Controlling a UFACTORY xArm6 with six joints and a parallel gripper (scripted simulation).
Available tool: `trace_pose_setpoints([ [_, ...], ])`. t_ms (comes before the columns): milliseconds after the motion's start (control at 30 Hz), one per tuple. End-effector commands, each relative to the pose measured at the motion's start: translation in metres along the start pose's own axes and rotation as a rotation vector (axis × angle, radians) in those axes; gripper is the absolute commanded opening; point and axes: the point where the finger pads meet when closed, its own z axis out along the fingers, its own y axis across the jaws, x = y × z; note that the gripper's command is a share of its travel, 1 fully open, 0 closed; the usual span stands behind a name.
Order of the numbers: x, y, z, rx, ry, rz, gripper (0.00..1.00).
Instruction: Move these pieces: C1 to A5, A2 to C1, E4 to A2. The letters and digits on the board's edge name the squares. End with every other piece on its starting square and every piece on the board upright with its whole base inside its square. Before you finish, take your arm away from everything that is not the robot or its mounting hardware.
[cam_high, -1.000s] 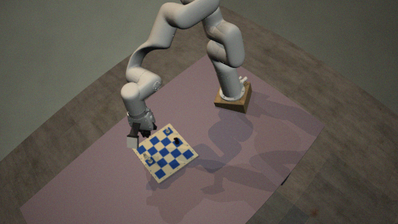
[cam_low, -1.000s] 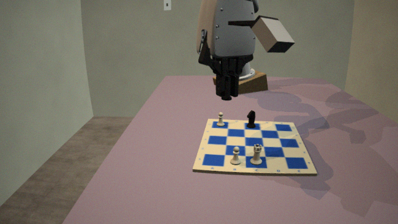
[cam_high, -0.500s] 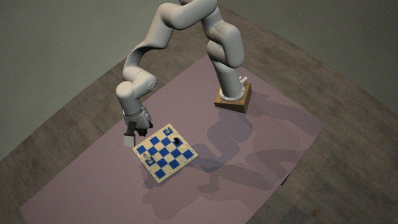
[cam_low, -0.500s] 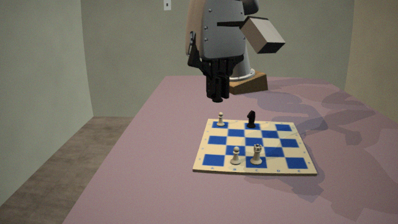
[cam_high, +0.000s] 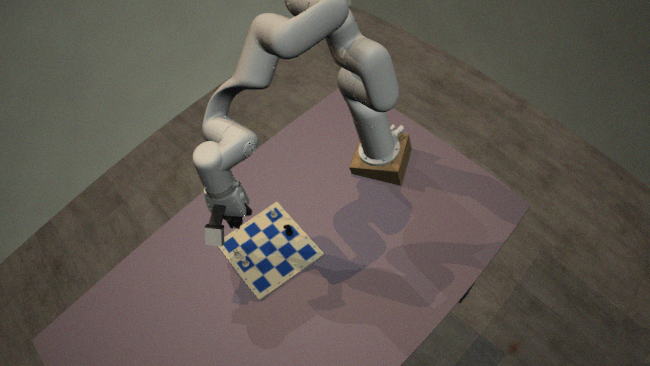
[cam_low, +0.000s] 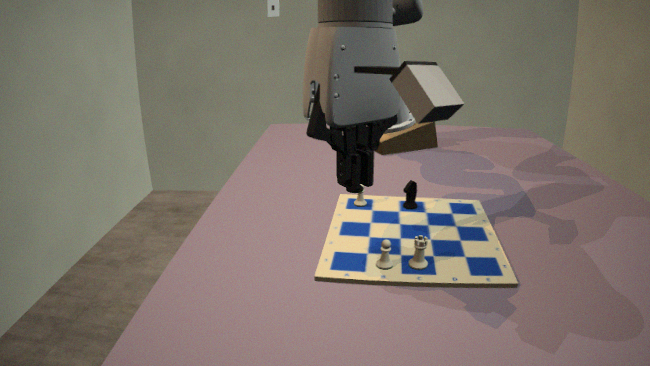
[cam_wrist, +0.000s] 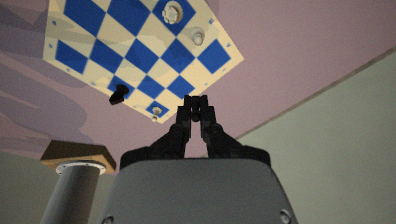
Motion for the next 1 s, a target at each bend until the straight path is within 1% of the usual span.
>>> trace_pose_setpoints([
  [0, 0.001, 0.001, 0.017, -0.002, 0.002, 0.000, 0.00],
  [200, 0.001, 0.001, 0.045, -0.002, 0.001, 0.000, 0.00],
  [333, 0.001, 0.001, 0.058, -0.002, 0.001, 0.000, 0.00],
  [567, 0.001, 0.001, 0.065, -0.002, 0.002, 0.000, 0.00],
  [967, 0.001, 0.001, 0.065, -0.002, 0.002, 0.000, 0.00],
])
